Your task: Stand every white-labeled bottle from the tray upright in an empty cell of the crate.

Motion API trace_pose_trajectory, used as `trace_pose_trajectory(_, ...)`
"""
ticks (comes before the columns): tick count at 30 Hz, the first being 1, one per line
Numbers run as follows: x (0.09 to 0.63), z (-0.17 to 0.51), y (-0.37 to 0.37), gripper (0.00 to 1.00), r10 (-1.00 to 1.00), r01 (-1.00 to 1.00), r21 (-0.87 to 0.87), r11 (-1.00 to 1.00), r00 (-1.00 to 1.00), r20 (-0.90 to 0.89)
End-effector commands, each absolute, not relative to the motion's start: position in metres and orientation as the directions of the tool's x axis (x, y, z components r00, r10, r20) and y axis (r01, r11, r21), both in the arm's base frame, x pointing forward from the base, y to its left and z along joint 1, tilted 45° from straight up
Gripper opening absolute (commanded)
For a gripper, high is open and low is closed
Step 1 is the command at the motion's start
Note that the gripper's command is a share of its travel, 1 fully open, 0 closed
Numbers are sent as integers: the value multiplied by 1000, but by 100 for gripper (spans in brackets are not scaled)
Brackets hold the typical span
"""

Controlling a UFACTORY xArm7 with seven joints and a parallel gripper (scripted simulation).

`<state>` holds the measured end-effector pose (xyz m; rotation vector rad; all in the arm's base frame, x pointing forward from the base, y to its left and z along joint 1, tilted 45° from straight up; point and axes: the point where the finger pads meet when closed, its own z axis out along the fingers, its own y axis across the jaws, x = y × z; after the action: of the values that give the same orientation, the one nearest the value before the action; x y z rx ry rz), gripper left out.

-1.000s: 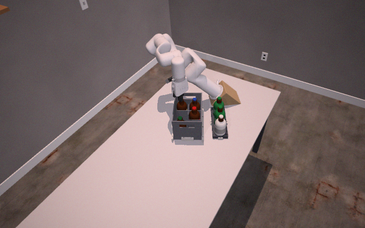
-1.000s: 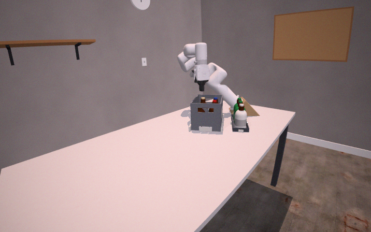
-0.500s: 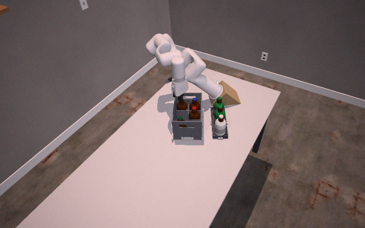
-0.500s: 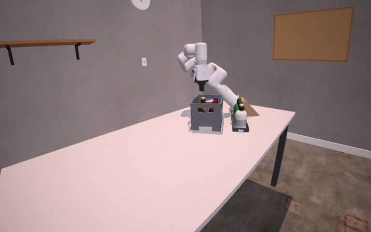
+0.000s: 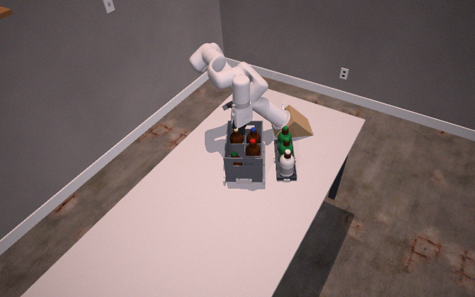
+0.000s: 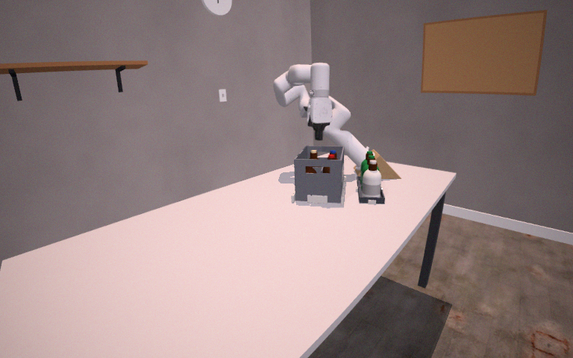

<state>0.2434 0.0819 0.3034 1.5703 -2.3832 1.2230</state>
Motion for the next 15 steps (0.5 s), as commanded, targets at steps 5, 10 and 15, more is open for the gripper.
trace_pose_trajectory(5, 247, 227, 172, 0, -770, -804, -571, 165, -467, 434)
trace_pose_trajectory(10, 239, 183, 211, 0, -776, -815, -552, 177, -460, 432)
trace_pose_trajectory(15, 240, 148, 246, 65, -776, -815, -552, 177, -460, 432)
